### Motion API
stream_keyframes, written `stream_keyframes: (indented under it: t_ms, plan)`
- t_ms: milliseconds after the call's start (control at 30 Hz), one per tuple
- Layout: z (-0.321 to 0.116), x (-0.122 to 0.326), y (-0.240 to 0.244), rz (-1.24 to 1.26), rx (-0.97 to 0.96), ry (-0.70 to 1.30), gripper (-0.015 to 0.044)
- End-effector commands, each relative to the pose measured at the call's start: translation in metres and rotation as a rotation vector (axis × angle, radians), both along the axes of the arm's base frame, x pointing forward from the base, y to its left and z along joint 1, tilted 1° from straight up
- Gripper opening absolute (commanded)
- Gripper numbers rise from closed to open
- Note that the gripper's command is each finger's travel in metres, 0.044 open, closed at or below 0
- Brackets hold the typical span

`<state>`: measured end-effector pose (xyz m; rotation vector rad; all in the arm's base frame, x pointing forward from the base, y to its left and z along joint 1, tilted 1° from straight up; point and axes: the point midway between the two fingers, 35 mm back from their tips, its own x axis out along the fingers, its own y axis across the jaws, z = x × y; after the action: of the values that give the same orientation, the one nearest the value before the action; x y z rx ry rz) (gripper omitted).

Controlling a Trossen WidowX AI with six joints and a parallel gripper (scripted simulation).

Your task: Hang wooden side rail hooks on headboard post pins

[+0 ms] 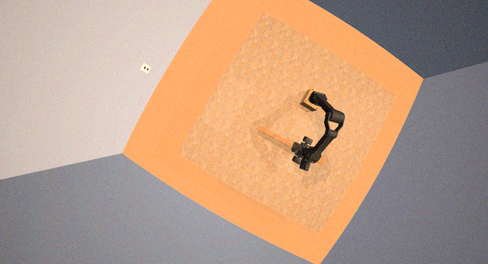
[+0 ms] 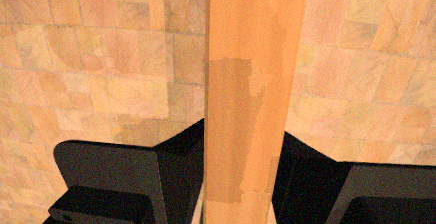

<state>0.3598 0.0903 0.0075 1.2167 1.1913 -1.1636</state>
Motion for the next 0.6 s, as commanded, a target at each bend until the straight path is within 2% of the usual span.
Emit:
stream_keyframes:
  t_ms: [0, 567]
  plan:
    - [0.0028, 0.0036, 0.0021, -0.002, 0.004, -0.014, 0.0]
    - [0.0008, 0.0021, 0.004, -0.002, 0.004, -0.013, 0.0]
